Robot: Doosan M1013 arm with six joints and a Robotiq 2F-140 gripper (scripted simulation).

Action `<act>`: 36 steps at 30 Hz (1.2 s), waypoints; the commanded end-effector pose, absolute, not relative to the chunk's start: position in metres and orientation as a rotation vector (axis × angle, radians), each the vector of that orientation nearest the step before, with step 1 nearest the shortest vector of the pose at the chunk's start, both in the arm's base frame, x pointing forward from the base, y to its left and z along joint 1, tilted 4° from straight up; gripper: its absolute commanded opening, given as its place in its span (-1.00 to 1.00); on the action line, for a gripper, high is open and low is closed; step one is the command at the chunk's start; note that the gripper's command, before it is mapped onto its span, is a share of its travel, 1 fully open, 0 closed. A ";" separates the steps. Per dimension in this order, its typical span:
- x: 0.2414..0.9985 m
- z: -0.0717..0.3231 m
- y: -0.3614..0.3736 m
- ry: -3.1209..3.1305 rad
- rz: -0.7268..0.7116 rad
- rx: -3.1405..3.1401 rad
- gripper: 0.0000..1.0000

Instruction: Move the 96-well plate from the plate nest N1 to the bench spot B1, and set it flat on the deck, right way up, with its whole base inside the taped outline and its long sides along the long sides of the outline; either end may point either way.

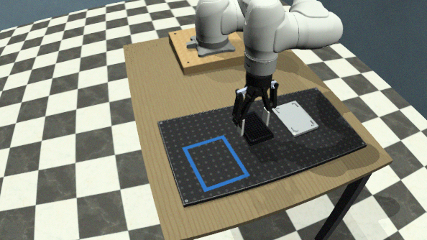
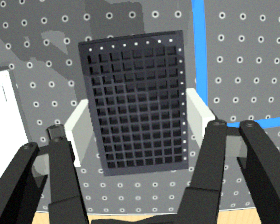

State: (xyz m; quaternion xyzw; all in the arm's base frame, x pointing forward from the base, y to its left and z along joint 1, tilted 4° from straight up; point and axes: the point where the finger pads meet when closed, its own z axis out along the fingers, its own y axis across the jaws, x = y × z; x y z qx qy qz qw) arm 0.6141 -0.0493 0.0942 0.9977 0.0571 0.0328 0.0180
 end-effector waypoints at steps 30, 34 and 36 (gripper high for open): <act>0.640 0.096 -0.137 0.178 0.102 3.099 -1.00; 0.644 0.096 -0.149 0.178 0.102 3.099 -1.00; 0.646 0.096 -0.156 0.178 0.102 3.099 -1.00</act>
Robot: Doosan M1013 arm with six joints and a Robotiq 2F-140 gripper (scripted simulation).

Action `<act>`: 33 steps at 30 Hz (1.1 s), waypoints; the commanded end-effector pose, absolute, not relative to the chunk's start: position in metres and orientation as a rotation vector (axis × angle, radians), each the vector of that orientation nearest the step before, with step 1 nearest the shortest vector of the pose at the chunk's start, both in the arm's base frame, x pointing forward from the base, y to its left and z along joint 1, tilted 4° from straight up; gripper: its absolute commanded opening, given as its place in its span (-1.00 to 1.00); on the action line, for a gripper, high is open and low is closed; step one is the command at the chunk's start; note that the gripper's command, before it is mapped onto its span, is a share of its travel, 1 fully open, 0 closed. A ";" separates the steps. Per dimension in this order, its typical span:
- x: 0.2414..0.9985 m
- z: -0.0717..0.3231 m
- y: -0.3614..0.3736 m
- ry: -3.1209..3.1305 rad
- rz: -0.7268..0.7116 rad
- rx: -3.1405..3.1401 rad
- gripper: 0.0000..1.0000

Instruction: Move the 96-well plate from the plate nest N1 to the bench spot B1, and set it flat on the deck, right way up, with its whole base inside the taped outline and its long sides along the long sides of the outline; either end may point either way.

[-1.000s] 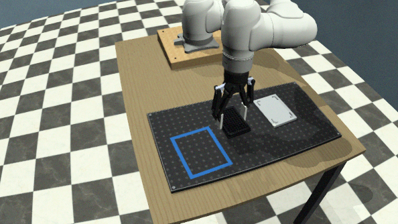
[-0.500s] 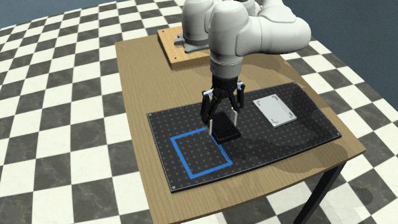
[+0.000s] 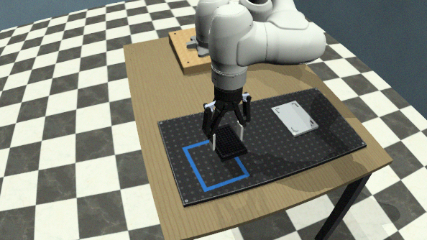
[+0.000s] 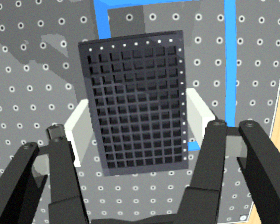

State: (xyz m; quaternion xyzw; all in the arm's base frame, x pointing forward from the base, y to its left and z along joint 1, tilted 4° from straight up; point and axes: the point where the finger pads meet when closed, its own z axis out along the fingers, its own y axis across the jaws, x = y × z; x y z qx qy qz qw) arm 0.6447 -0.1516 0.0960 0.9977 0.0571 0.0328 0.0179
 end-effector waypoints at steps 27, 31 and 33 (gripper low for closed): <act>0.657 0.097 -0.191 0.178 0.102 3.099 -1.00; 0.656 0.097 -0.191 0.178 0.102 3.099 -1.00; 0.656 0.097 -0.191 0.178 0.102 3.099 -1.00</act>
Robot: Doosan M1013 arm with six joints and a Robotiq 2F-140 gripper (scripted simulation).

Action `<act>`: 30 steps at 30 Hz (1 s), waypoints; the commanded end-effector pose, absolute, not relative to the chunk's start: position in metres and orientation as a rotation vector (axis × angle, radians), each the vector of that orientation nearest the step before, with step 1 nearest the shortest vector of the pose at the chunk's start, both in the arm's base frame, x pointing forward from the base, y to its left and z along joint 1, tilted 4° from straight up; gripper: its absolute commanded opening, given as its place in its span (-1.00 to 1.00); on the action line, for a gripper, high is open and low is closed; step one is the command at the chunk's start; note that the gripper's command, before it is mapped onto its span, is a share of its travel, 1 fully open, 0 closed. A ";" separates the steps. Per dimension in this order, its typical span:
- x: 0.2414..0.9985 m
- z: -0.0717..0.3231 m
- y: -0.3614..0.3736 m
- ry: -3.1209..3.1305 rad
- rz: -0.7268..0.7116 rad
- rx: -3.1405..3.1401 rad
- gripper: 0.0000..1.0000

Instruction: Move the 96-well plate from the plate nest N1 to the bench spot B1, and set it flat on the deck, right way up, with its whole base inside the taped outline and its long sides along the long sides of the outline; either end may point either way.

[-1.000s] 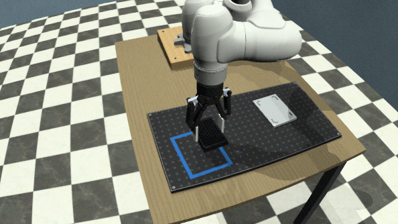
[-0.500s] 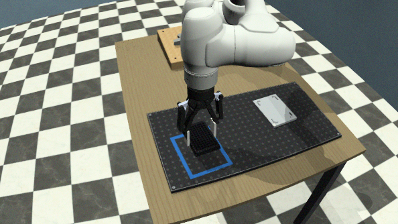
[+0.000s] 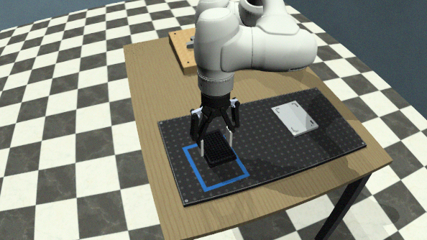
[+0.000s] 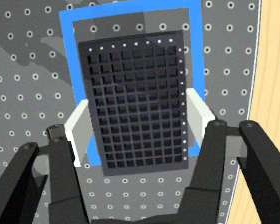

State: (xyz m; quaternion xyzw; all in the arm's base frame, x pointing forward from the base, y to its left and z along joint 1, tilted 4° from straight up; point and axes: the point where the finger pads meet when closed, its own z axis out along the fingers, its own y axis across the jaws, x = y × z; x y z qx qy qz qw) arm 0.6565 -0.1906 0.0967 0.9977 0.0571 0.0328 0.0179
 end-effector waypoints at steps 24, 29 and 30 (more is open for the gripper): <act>0.657 0.082 -0.191 0.178 0.102 3.099 -1.00; 0.658 0.077 -0.191 0.178 0.102 3.099 -1.00; 0.658 0.075 -0.191 0.178 0.102 3.099 -1.00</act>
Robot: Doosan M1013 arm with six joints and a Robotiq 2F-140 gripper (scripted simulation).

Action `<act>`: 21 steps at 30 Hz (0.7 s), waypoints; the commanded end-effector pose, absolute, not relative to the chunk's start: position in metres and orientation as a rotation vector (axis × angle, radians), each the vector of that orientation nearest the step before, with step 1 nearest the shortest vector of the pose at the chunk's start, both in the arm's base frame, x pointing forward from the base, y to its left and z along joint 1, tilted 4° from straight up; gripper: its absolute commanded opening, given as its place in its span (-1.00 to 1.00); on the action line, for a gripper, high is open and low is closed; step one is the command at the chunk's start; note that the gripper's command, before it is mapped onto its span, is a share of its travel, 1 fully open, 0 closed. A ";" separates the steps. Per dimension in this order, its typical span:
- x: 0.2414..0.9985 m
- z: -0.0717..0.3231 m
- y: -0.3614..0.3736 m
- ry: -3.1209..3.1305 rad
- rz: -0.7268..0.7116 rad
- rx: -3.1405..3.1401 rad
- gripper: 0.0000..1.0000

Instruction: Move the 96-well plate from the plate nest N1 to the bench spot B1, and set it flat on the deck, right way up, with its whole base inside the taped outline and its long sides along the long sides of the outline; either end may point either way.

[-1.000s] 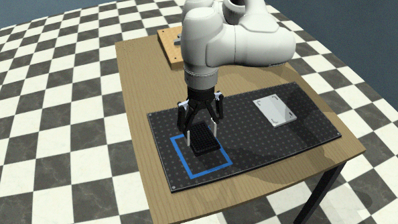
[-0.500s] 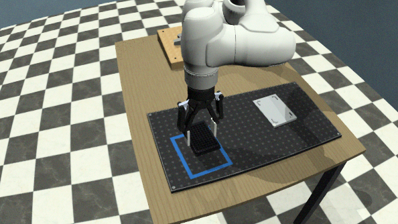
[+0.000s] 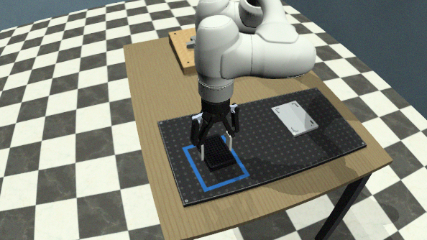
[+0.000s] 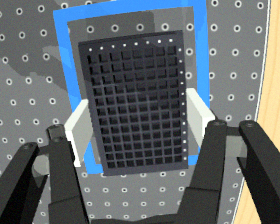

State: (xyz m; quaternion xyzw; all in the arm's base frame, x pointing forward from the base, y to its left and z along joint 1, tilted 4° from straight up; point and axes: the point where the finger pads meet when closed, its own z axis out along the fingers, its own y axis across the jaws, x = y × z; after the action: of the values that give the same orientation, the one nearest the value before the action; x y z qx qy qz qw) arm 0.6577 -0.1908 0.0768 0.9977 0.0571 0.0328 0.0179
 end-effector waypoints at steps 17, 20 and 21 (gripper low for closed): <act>0.660 0.050 -0.192 0.178 0.102 3.099 -1.00; 0.660 0.046 -0.192 0.178 0.102 3.099 -1.00; 0.660 0.046 -0.192 0.178 0.102 3.099 -1.00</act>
State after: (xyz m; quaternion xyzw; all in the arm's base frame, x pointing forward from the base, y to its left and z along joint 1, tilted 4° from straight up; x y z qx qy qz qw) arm 0.6597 -0.1917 0.0462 0.9977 0.0571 0.0328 0.0179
